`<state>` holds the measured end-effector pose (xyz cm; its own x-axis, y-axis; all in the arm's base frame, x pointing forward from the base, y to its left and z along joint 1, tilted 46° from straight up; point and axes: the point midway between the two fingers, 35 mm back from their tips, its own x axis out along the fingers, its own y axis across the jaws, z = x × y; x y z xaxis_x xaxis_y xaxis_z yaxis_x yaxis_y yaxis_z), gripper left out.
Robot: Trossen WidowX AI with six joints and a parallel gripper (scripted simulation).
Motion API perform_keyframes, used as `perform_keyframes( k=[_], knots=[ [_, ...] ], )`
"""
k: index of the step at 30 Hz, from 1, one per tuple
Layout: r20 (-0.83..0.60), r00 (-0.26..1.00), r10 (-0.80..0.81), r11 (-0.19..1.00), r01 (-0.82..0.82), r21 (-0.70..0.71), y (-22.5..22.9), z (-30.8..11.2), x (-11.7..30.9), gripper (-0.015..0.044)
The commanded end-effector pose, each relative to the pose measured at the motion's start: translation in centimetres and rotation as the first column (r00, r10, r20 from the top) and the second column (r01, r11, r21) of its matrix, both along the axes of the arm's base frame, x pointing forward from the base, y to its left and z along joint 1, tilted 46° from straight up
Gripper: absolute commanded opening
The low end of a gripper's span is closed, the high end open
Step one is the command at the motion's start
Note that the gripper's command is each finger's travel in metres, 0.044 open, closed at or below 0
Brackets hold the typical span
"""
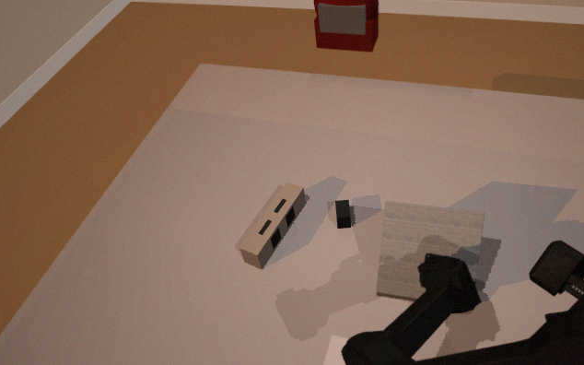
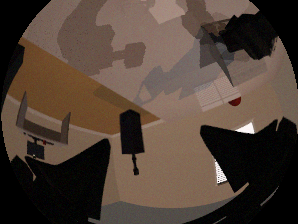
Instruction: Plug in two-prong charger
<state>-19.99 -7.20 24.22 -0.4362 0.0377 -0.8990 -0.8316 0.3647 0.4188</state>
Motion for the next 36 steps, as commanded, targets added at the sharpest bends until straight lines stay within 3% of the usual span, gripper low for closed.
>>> perform_keyframes(
  k=[1,16,36],
  knots=[
    [0.035,0.995,0.094,0.995,-0.095,0.018,-1.4,-0.7,-0.1,0.0440],
    [0.141,0.914,0.381,0.917,-0.393,0.064,-5.9,-3.2,1.2,0.0440],
    [0.265,0.606,0.750,0.611,-0.789,0.074,-12.2,-6.0,4.7,0.0440]
  ],
)
